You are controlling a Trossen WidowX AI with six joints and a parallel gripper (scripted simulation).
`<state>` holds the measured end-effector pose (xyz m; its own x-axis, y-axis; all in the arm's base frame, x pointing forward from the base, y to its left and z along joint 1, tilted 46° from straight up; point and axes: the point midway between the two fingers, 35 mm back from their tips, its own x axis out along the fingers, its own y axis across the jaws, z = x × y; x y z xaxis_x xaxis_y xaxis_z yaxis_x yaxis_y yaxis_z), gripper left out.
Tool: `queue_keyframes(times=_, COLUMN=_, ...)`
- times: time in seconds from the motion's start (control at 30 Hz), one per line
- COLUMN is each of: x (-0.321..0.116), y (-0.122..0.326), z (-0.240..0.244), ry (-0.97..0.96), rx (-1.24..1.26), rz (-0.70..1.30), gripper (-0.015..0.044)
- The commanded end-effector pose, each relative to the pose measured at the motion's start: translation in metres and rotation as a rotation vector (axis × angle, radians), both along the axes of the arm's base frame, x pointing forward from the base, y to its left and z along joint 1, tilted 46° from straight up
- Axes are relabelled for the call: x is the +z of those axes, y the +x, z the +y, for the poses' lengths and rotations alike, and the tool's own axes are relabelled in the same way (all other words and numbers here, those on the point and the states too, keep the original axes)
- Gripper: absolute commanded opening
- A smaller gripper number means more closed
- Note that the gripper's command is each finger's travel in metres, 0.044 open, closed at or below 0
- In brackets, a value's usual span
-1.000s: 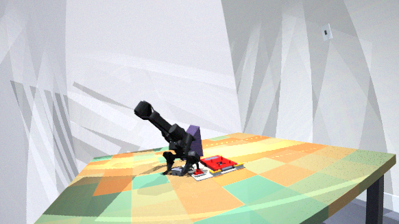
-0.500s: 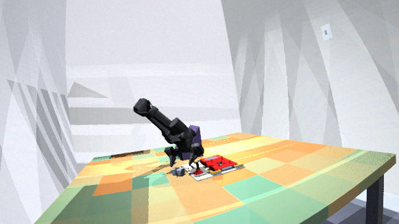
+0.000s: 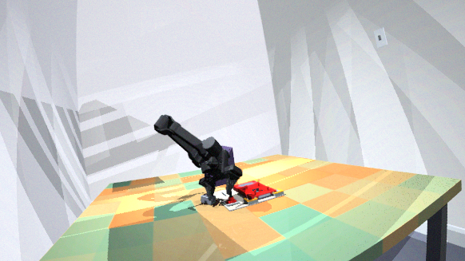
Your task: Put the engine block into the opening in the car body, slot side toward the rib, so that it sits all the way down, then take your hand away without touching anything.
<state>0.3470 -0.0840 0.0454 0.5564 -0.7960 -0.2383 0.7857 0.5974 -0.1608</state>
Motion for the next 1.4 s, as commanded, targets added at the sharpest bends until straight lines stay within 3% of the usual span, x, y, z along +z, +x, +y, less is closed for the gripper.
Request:
queue_keyframes(times=0.0, x=-0.005, y=0.007, z=-0.001, ry=0.104, rx=-0.039, rz=-0.057, gripper=0.044)
queue_keyframes(times=0.77, x=-0.003, y=0.011, z=-0.007, ry=0.573, rx=-0.428, rz=-0.344, gripper=0.044)
queue_keyframes(times=1.37, x=0.033, y=-0.026, z=-0.013, ry=0.752, rx=-0.898, rz=-0.638, gripper=0.044)
